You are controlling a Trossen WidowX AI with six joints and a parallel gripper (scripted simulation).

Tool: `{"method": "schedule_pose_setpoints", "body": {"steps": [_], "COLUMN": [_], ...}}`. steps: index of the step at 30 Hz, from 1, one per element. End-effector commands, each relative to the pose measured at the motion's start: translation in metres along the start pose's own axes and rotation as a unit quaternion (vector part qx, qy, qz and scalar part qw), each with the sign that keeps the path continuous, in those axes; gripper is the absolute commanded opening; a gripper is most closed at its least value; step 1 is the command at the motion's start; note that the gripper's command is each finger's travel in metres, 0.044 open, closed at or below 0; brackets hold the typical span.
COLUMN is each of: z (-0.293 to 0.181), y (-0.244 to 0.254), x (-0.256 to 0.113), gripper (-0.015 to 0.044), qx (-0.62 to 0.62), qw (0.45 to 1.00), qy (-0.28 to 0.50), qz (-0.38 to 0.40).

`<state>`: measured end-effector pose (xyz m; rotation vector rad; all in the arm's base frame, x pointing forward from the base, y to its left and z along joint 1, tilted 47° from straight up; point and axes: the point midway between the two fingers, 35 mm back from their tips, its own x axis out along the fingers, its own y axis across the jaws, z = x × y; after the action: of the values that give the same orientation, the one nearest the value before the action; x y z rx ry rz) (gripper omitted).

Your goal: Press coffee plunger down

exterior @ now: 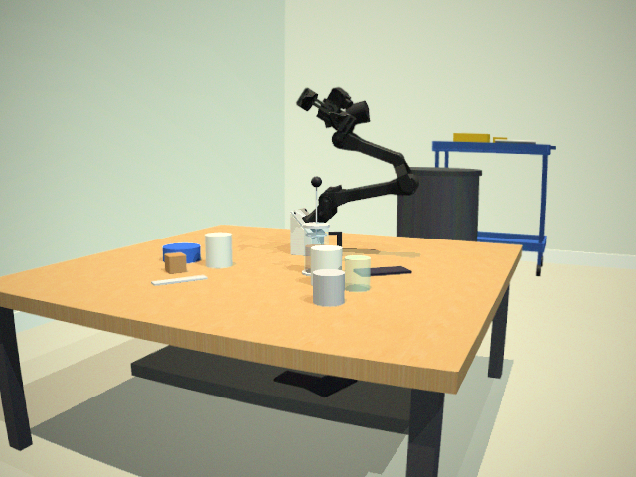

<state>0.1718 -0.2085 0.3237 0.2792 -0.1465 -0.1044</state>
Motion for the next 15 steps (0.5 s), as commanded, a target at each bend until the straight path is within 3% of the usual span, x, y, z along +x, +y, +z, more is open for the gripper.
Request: {"method": "schedule_pose_setpoints", "body": {"steps": [1,7,15], "z": [-0.038,-0.096,-0.105], "y": [0.022,0.068,0.051], "x": [0.023,0.035,0.041], "gripper": [0.044,0.044,0.044], "qx": [0.055,0.13,0.135], "qw": [0.992,0.949,0.953], "qy": [0.063,0.167,0.162], "qz": [0.09,0.235,0.215]}}
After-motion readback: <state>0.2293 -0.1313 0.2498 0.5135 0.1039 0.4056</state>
